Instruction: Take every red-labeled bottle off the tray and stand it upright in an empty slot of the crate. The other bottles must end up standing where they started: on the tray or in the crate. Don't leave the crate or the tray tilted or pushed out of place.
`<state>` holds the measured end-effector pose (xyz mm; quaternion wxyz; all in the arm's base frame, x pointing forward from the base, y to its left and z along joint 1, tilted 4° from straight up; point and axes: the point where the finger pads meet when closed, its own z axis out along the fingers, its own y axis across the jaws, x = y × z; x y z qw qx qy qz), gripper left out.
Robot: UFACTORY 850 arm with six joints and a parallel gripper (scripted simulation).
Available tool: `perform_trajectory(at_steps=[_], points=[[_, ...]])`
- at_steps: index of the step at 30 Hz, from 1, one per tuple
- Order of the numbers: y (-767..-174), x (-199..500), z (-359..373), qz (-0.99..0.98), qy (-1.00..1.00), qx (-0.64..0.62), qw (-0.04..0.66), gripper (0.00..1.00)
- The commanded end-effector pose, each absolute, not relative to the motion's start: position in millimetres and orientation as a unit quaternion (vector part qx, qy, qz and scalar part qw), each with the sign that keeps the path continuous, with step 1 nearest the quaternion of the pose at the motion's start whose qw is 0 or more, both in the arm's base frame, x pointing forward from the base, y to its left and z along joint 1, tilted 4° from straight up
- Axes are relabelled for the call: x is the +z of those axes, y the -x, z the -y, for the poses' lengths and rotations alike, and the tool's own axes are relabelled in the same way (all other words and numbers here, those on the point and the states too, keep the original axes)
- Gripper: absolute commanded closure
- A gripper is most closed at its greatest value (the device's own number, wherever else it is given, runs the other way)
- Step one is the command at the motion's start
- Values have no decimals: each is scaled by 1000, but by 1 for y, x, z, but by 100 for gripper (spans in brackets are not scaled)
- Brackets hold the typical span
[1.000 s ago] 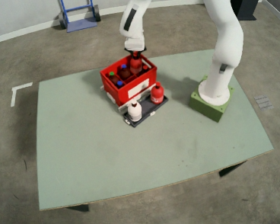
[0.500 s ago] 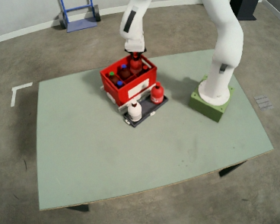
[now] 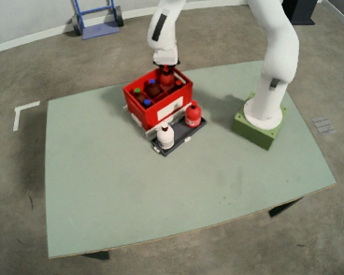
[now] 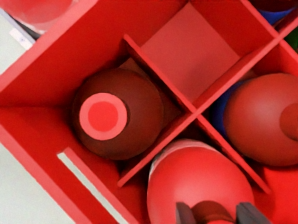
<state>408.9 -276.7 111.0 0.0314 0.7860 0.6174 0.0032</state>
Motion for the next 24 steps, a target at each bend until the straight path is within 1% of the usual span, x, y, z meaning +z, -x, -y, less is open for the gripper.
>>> perform_trajectory(at_steps=[1,24], points=[[-410,110,277,-617,-786,3,32,100],[-410,106,277,-617,-786,3,32,100]])
